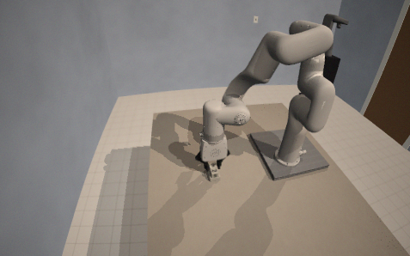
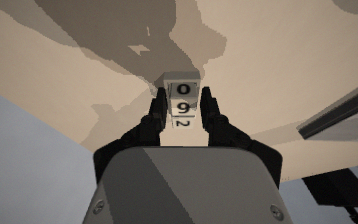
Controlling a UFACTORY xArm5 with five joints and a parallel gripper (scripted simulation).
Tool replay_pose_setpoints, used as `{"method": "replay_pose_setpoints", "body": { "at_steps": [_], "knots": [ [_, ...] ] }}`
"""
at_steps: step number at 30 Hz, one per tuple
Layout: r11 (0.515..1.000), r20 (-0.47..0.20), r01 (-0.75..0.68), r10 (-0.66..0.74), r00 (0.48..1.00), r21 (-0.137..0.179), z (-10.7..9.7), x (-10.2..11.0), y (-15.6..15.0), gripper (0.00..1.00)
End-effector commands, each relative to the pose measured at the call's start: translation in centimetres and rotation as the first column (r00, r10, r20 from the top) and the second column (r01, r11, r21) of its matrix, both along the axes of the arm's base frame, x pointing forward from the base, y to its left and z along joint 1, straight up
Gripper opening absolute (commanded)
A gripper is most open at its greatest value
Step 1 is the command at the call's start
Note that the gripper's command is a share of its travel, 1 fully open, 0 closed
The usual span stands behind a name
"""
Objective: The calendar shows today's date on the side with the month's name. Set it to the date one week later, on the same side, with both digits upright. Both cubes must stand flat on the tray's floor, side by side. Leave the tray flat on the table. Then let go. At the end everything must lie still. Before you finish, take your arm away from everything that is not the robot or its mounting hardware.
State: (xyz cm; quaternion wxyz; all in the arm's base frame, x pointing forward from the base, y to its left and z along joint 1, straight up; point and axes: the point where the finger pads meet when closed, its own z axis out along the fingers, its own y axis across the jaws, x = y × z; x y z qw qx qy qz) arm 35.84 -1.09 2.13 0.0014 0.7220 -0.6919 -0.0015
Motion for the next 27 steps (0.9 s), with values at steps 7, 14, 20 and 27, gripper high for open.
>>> {"method": "replay_pose_setpoints", "body": {
  "at_steps": [7,14,20,27],
  "knots": [
    [1.000,0.003,0.000,0.000,1.000,0.000,0.1,0.1,0.0,0.47],
    [1.000,0.003,0.000,0.000,1.000,0.000,0.9,0.1,0.0,0.47],
    [1.000,0.003,0.000,0.000,1.000,0.000,3.4,0.1,0.0,0.47],
    [1.000,0.003,0.000,0.000,1.000,0.000,7.1,0.1,0.0,0.47]
  ]
}}
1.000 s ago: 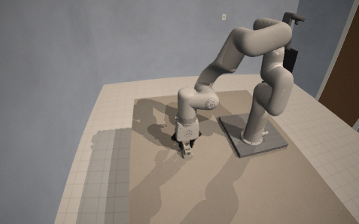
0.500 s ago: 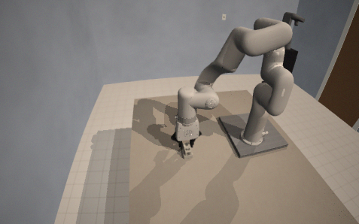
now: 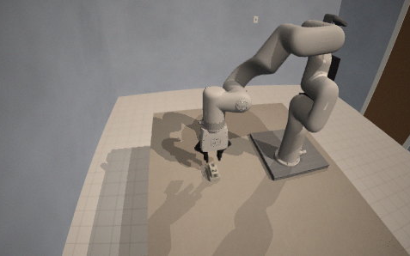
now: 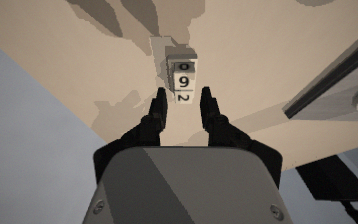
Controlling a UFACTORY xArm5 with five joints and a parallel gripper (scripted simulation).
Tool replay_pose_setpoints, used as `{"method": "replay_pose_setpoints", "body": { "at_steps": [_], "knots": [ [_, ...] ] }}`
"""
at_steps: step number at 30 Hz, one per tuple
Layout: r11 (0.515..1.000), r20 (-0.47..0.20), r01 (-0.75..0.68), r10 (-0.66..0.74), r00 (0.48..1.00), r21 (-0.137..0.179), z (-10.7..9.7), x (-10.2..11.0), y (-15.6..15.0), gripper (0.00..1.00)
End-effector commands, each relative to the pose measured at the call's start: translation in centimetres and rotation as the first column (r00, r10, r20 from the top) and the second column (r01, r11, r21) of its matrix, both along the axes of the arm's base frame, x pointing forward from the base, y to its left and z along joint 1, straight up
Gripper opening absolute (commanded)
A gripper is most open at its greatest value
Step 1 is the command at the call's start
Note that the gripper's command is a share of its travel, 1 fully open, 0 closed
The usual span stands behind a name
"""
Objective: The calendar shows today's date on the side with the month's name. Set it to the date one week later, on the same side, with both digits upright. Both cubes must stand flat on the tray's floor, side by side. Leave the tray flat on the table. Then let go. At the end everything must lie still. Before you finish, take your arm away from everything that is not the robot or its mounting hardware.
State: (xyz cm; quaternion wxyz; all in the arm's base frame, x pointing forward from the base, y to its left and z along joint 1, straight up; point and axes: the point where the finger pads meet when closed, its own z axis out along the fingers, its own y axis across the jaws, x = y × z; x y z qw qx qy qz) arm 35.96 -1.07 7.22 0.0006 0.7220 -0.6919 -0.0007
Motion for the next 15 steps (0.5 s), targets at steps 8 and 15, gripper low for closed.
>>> {"method": "replay_pose_setpoints", "body": {
  "at_steps": [8,15],
  "knots": [
    [1.000,0.001,0.000,0.000,1.000,0.000,3.7,0.0,0.0,0.47],
    [1.000,0.001,0.000,0.000,1.000,0.000,3.9,0.0,0.0,1.00]
  ]
}}
